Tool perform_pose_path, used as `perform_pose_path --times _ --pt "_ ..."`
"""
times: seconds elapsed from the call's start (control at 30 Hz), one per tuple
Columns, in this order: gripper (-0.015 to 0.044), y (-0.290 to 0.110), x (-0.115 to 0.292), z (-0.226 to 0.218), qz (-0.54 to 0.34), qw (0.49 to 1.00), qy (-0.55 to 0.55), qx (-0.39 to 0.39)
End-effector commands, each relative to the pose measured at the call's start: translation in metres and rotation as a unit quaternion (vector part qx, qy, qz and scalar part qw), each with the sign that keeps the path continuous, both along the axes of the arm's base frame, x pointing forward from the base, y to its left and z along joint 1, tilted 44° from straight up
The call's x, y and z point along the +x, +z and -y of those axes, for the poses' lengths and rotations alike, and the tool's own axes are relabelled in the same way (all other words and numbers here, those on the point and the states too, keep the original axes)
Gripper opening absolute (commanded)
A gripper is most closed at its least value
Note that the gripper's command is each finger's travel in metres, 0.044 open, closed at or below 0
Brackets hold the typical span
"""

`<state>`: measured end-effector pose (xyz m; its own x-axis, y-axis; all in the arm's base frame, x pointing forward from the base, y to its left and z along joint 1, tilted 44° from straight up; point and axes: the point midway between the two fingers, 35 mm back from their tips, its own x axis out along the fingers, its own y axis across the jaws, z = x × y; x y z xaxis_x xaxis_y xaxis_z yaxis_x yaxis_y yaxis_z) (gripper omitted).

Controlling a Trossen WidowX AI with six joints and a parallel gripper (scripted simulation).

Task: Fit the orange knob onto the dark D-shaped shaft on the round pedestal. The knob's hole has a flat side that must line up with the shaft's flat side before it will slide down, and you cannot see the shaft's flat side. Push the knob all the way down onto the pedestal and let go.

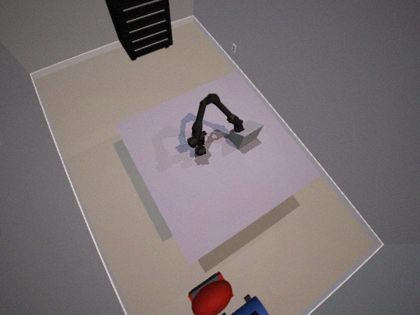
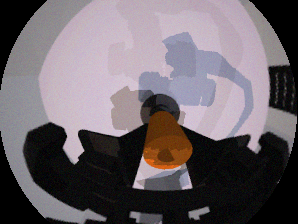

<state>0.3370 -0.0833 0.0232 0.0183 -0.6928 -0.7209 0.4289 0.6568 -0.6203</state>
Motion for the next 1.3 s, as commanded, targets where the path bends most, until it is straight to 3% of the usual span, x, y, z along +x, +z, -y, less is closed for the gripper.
perform_pose_path --times 0.0,1.0,1.27 --pt "0.0000 -0.0001 0.0015 0.0005 0.015 1.000 -0.013 -0.001" --pt "0.0000 0.0016 -0.0027 -0.0014 0.015 1.000 -0.013 -0.001" --pt "0.0000 0.0004 0.0003 0.0006 0.088 0.992 -0.089 0.001"
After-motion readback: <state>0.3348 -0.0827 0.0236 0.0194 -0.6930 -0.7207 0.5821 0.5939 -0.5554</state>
